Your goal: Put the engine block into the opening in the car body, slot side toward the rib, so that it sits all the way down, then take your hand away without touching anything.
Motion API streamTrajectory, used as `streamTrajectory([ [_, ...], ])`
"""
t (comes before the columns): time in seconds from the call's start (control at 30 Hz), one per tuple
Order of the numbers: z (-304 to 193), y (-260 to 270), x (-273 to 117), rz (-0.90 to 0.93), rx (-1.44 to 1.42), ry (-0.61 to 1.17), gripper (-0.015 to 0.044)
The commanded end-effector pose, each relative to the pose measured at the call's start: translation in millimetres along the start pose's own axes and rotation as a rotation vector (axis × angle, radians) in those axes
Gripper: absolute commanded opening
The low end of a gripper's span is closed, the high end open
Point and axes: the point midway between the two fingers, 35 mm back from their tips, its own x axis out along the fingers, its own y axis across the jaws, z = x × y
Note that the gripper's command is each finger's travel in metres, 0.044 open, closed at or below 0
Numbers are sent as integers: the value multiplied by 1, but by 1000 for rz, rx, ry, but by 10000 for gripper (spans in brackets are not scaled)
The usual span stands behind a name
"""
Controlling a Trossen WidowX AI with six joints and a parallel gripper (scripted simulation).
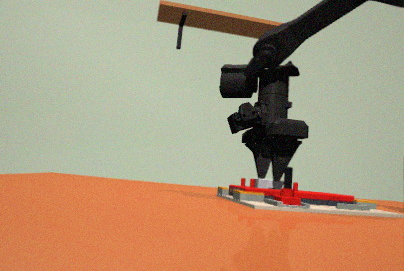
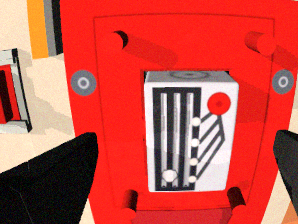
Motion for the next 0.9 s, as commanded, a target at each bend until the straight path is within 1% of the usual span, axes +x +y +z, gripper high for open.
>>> streamTrajectory([
  [0.0,0,0,0,-1,-1,0,440],
  [0.37,0,0,0,-1,-1,0,440],
  [0.47,0,-1,-15,2,5,-2,440],
  [0.77,0,-1,-15,2,5,-2,440],
  [0.87,0,-1,-15,2,5,-2,361],
])
